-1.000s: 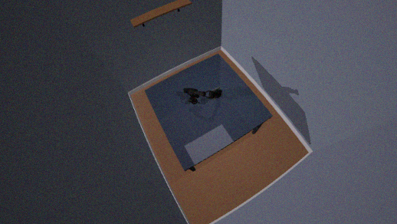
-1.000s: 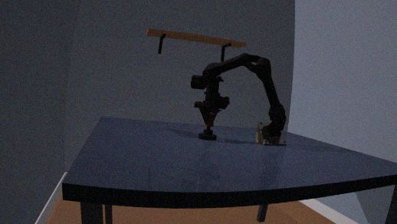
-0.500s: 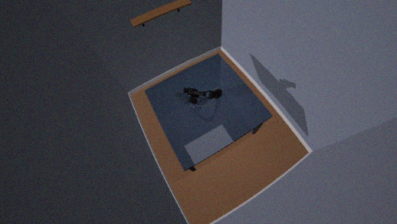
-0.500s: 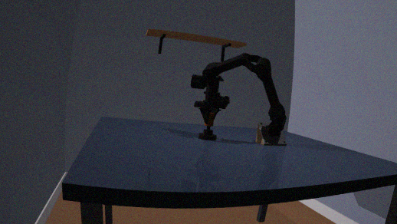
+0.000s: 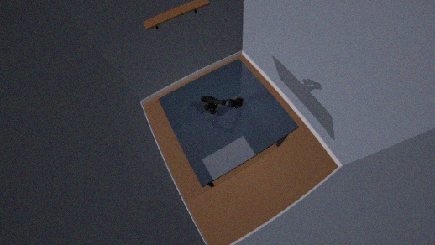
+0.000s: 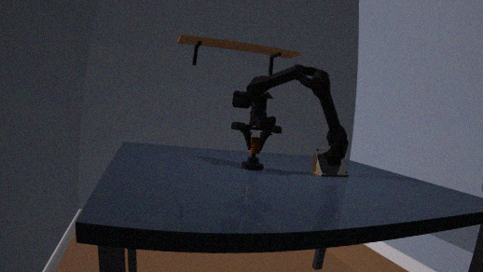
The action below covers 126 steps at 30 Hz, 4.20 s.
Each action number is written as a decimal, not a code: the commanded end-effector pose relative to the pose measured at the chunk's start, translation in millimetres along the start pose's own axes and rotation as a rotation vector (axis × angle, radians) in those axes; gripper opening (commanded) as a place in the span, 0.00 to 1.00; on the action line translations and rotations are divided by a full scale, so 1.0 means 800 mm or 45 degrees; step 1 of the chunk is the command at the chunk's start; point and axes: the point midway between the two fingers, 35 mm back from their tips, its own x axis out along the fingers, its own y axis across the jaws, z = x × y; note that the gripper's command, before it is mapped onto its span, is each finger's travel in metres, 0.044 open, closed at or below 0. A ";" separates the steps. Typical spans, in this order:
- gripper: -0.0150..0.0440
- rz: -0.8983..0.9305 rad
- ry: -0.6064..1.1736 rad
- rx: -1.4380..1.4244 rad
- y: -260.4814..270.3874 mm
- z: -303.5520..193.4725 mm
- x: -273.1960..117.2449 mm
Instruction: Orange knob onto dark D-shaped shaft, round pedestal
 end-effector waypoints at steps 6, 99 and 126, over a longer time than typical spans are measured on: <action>0.25 -0.004 0.005 0.796 -0.002 -0.002 0.000; 0.25 -0.008 0.002 2.604 -0.001 -0.001 0.002; 0.25 -0.009 0.001 2.871 -0.002 0.000 0.000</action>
